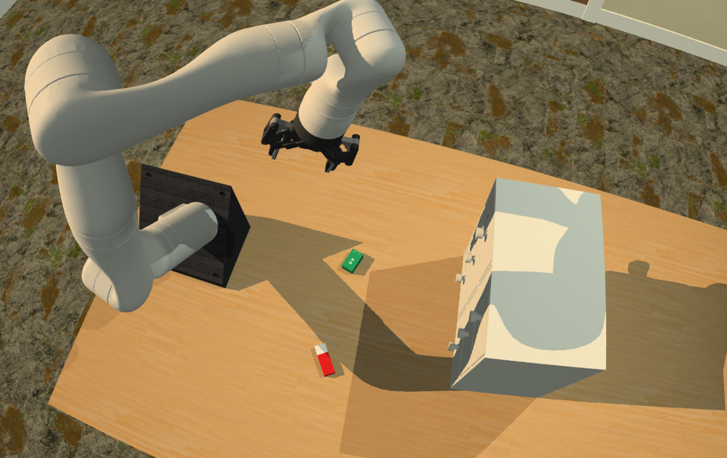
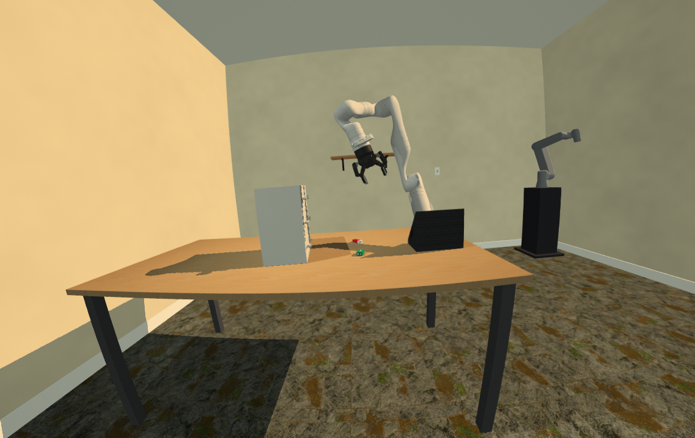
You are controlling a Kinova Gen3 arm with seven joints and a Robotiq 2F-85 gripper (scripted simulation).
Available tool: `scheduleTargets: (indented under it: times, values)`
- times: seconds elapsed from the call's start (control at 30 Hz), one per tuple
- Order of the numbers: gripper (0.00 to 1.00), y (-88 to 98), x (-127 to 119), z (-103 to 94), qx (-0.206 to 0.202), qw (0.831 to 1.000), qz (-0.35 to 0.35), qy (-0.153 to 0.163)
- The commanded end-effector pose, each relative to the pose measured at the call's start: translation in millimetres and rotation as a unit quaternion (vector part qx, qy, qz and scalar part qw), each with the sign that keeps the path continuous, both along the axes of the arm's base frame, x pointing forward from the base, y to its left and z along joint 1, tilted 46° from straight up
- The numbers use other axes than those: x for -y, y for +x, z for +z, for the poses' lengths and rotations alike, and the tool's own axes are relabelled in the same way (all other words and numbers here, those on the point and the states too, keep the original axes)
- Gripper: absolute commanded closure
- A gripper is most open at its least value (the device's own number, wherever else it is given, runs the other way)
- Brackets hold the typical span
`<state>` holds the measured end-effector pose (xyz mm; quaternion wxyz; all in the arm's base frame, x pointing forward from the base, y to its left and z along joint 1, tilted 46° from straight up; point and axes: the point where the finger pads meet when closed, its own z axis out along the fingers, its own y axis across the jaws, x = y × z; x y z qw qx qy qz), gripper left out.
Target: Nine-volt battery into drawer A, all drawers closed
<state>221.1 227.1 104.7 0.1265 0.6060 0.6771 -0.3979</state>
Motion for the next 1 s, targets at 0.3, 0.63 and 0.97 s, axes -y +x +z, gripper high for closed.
scheduleTargets:
  times: [0.3, 0.63, 0.97]
  values:
    - [0.0, 0.0, -0.5, 0.2, 0.0, 1.0, 0.0, 0.001]
    - [0.0, 3.2, 0.5, 4.3, 0.005, 1.0, 0.003, 0.001]
    - [0.0, 84.0, 45.0, 133.0, 0.148, 0.988, 0.052, -0.002]
